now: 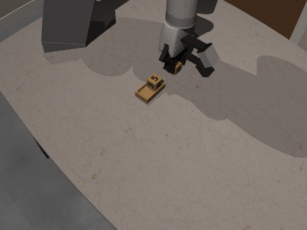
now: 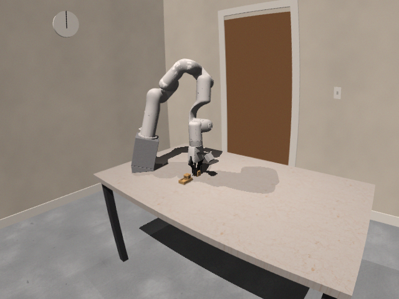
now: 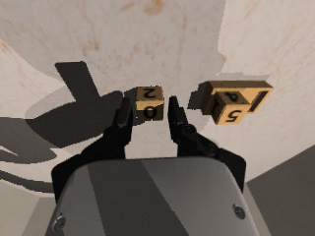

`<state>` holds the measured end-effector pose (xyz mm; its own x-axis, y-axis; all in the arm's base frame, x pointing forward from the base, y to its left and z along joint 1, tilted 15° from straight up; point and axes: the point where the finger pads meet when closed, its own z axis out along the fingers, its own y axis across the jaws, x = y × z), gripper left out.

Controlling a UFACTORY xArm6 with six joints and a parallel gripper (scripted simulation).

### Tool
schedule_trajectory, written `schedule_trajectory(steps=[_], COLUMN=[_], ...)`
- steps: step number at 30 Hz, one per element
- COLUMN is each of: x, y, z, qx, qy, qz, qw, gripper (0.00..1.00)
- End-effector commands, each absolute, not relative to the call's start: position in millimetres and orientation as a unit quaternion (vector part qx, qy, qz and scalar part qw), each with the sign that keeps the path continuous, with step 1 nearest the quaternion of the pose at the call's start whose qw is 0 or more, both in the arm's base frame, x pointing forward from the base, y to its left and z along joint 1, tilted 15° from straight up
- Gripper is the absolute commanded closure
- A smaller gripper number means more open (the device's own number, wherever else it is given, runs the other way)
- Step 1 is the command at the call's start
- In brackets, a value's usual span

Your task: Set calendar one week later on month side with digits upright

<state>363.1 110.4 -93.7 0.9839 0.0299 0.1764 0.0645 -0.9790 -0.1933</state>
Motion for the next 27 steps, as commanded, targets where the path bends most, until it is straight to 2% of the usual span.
schedule_trajectory(steps=[1,15,26,27], x=[361.2,352.3,350.7,350.7], y=[107.2,96.4,94.5,94.5], z=[-76.0,-24.3,-15.2,-15.2], qx=[-0.991,-0.991,-0.991,-0.991], qy=[-0.024,-0.024,-0.024,-0.024], qz=[-0.087,-0.087,-0.087,-0.087], qw=[0.100,0.100,0.100,0.100], gripper=[0.53,0.53,0.53,0.00])
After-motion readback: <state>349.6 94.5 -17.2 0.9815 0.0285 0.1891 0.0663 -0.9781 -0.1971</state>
